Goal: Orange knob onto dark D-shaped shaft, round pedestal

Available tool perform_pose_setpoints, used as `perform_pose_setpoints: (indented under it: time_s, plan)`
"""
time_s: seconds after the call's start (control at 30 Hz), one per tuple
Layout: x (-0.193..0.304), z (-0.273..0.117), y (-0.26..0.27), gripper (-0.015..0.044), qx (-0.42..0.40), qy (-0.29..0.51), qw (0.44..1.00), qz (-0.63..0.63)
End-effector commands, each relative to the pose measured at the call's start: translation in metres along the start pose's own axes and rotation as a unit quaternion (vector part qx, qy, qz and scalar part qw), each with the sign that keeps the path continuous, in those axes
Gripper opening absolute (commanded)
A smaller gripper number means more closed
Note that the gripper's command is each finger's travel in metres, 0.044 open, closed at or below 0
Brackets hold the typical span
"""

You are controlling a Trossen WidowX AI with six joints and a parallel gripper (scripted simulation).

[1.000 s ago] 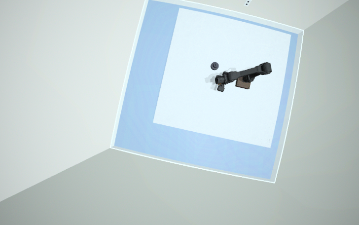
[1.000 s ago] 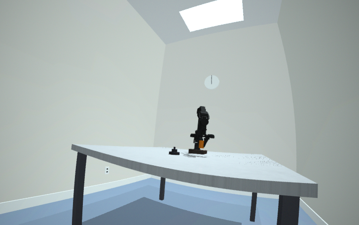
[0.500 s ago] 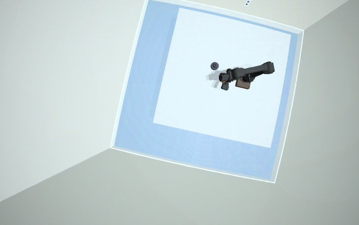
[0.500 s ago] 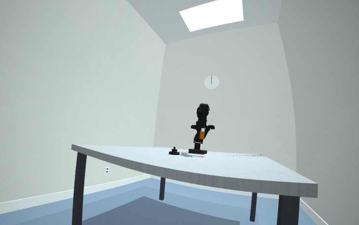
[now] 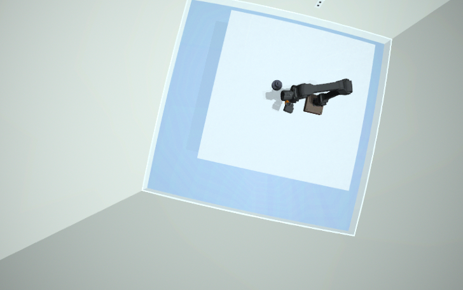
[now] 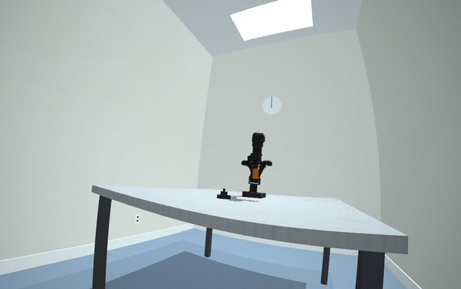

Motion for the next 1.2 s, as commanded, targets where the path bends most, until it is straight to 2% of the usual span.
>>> perform_pose_setpoints:
  time_s: [0.0,1.17]
  plan:
    - [-0.011,0.003,-0.006,0.0,-0.003,0.0,1.0,0.0]
    - [-0.079,0.026,-0.076,0.0,0.001,-0.005,1.0,-0.002]
Point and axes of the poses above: the point midway between the two fingers, 35 mm back from their tips, its own z axis out along the fingers, its own y axis across the jaws, x = y × z, the point moved 10 cm from there along -z, back along the fingers, and after that the axes turned 7 degrees about z, right-handed, at the moved point
